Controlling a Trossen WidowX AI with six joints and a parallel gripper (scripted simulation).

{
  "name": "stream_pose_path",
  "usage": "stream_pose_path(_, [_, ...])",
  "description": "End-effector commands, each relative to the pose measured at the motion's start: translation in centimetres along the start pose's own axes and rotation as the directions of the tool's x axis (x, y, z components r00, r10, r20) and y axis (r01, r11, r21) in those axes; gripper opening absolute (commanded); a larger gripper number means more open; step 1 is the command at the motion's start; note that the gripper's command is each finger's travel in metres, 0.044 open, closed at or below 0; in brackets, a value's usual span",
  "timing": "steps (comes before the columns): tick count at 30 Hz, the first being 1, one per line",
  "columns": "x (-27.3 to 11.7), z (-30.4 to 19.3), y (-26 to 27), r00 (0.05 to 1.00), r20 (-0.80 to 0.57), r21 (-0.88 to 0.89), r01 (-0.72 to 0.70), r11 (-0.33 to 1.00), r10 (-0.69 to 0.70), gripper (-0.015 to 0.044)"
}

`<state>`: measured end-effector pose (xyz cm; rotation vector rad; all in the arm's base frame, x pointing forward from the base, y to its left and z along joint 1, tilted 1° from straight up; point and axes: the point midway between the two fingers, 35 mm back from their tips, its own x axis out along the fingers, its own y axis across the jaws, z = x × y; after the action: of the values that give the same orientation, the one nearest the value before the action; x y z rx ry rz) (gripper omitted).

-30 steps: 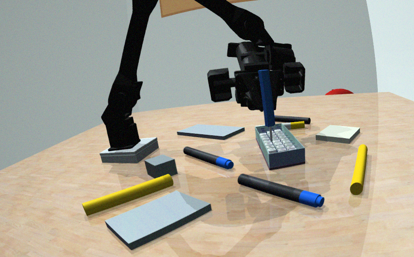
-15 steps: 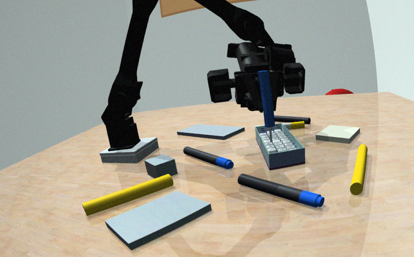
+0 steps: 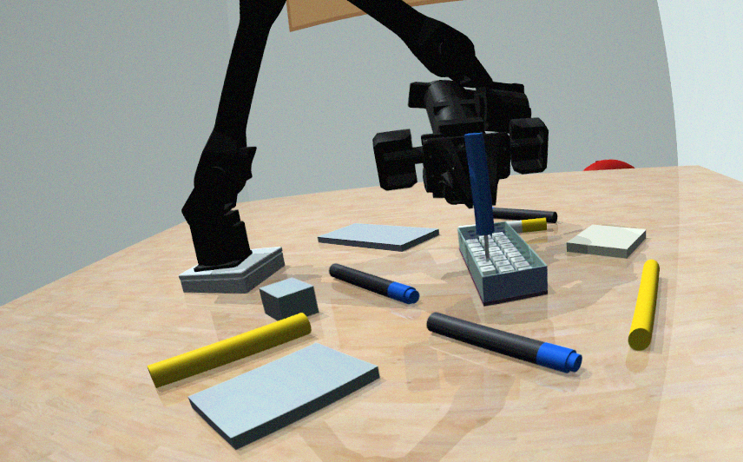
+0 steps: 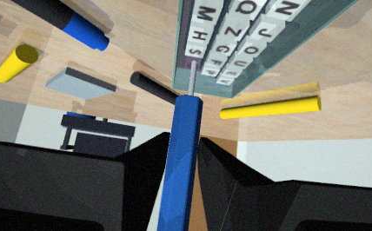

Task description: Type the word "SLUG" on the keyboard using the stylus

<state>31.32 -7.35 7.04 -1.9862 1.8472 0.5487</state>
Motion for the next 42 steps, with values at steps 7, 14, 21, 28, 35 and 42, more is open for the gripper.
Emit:
stream_pose_path(7, [0.4, 0.5, 0.0, 1.0, -0.006, -0.002, 0.0, 1.0, 0.0, 0.0081])
stream_pose_path(14, [0.5, 0.8, 0.0, 1.0, -0.006, -0.002, 0.0, 1.0, 0.0, 0.0081])
stream_pose_path(21, [0.6, 0.8, 0.0, 1.0, -0.006, -0.002, 0.0, 1.0, 0.0, 0.0081])
stream_pose_path(28, [0.2, 0.3, 0.0, 1.0, -0.006, -0.001, 0.0, 1.0, 0.0, 0.0081])
stream_pose_path(35, [-1.3, -2.3, 0.0, 1.0, -0.006, -0.001, 0.0, 1.0, 0.0, 0.0081])
stream_pose_path(42, [-1.2, -2.1, -0.1, 1.0, 0.0, 0.004, 0.002, 1.0, -0.002, 0.0071])
